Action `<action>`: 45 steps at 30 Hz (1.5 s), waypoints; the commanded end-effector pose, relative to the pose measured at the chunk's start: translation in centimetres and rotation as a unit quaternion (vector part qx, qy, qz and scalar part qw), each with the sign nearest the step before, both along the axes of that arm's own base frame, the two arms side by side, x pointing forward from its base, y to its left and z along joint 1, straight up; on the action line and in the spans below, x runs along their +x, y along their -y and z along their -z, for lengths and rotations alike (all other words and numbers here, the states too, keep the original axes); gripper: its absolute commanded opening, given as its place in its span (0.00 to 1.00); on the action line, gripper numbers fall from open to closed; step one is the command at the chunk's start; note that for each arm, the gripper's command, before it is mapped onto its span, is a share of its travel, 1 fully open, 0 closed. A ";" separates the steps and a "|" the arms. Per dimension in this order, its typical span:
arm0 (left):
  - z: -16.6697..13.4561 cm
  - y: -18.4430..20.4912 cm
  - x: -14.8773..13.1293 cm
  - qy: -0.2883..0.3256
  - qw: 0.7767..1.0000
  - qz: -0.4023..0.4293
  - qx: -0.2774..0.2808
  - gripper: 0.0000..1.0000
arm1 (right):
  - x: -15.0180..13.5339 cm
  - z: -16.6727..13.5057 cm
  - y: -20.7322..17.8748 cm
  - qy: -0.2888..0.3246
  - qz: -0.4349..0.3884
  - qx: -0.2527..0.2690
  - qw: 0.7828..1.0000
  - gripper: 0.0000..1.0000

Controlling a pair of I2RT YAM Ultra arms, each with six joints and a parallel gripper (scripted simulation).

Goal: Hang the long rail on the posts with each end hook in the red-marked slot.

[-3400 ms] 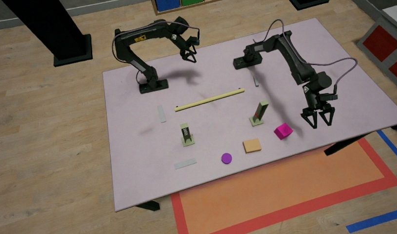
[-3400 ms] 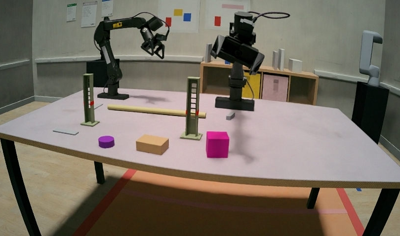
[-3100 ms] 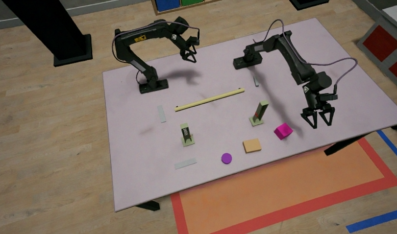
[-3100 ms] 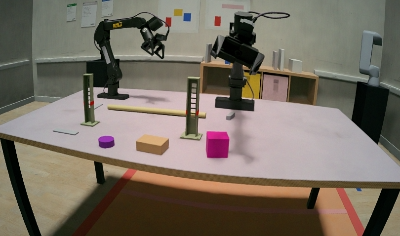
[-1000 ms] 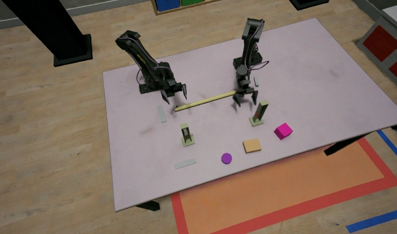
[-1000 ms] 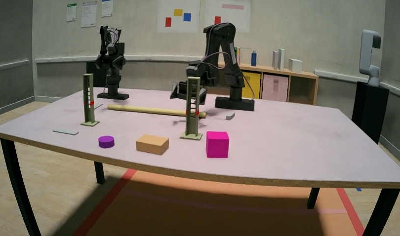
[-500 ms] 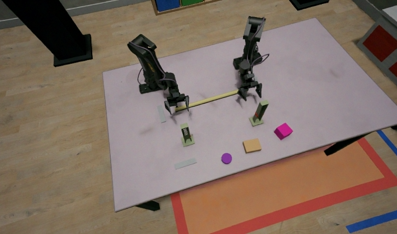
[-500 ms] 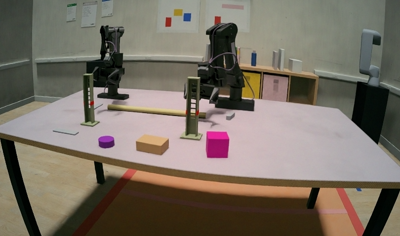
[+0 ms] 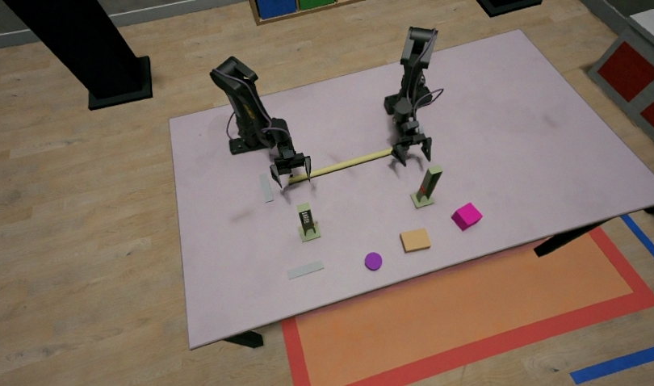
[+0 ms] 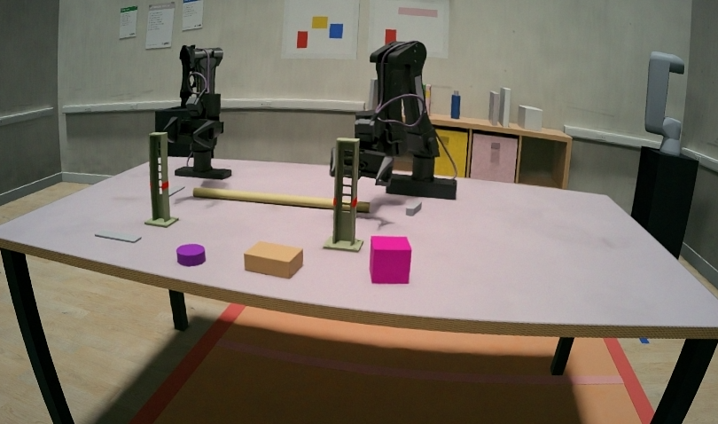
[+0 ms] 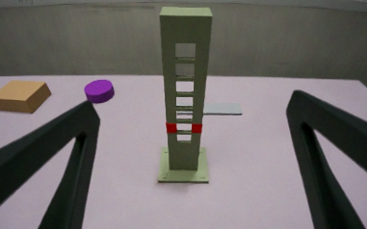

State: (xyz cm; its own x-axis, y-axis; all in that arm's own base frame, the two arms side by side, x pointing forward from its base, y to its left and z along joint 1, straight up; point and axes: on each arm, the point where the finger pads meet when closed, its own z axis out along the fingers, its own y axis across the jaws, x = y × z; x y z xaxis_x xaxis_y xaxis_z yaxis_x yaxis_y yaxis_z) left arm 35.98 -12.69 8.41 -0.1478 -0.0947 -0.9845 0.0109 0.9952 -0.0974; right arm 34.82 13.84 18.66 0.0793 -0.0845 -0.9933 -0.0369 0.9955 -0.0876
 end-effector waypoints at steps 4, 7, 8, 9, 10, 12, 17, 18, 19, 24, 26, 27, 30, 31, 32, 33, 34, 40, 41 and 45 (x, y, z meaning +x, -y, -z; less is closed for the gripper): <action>0.7 0.6 0.2 -0.021 0.999 0.018 0.036 0.55 | 0.6 -1.7 0.1 0.025 0.006 0.009 1.000 0.89; 2.7 1.3 0.6 -0.066 0.993 0.041 0.086 0.48 | 0.9 -0.3 -0.5 -0.002 -0.003 -0.020 1.000 0.55; 3.3 1.7 1.0 -0.081 0.990 0.052 0.104 0.48 | 1.1 0.1 -0.7 -0.010 -0.007 -0.031 0.999 0.48; 3.9 2.1 1.2 -0.097 0.986 0.063 0.121 0.48 | 1.3 0.6 -1.0 -0.020 -0.012 -0.045 0.999 0.48; 4.3 2.4 1.4 -0.108 0.982 0.072 0.135 0.48 | 1.5 0.9 -1.3 -0.027 -0.015 -0.055 0.998 0.48; 4.9 2.9 1.7 -0.127 0.976 0.087 0.156 0.48 | 1.9 1.7 -1.8 -0.044 -0.024 -0.078 0.996 0.48; 5.5 3.5 2.2 -0.152 0.965 0.109 0.182 0.48 | 2.4 2.6 -2.6 -0.068 -0.038 -0.112 0.991 0.48; 5.9 3.7 2.1 -0.162 0.961 0.116 0.191 0.48 | 2.5 3.0 -2.8 -0.077 -0.043 -0.124 0.988 0.48; 6.2 3.8 2.2 -0.171 0.957 0.123 0.200 0.48 | 2.7 3.5 -3.1 -0.087 -0.049 -0.138 0.985 0.48; 7.2 4.6 2.4 -0.217 0.931 0.165 0.242 0.48 | 3.6 6.2 -4.5 -0.145 -0.084 -0.209 0.963 0.48; 7.6 5.0 2.4 -0.240 0.915 0.188 0.262 0.48 | 4.0 7.4 -5.2 -0.173 -0.104 -0.242 0.949 0.48; 7.7 5.2 2.3 -0.250 0.908 0.198 0.270 0.48 | 4.1 7.9 -5.4 -0.184 -0.112 -0.255 0.943 0.48; 8.0 5.5 2.1 -0.275 0.889 0.224 0.289 0.48 | 4.3 9.0 -6.0 -0.213 -0.135 -0.287 0.924 0.48; 8.0 5.5 2.0 -0.283 0.883 0.232 0.294 0.48 | 4.3 9.4 -6.1 -0.222 -0.142 -0.297 0.918 0.48; 8.5 5.6 1.8 -0.295 0.874 0.241 0.301 0.48 | 4.3 9.8 -6.3 -0.232 -0.150 -0.307 0.911 0.48; 8.5 5.6 1.8 -0.295 0.874 0.241 0.301 0.48 | 4.3 9.8 -6.3 -0.232 -0.150 -0.307 0.911 0.48; 8.5 5.6 1.8 -0.295 0.874 0.241 0.301 0.48 | 4.3 9.8 -6.3 -0.232 -0.150 -0.307 0.911 0.48; 8.7 5.7 0.4 -0.348 0.824 0.299 0.331 0.48 | 3.6 12.2 -6.8 -0.295 -0.204 -0.365 0.859 0.48; 8.5 5.7 0.2 -0.358 0.813 0.311 0.337 0.48 | 3.4 12.7 -6.9 -0.309 -0.217 -0.377 0.846 0.48; 8.2 5.5 -1.1 -0.392 0.774 0.352 0.352 0.48 | 2.4 14.0 -7.1 -0.352 -0.261 -0.410 0.800 0.48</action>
State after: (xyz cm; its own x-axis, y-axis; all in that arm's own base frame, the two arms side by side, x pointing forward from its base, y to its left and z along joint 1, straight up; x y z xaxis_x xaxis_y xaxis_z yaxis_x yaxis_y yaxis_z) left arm 36.64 -18.58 -0.02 -0.5073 0.7212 -0.4718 0.6879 0.6686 0.2825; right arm 37.75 20.78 5.84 -0.2340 -0.7953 -0.5593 -0.6382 0.5596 -0.5287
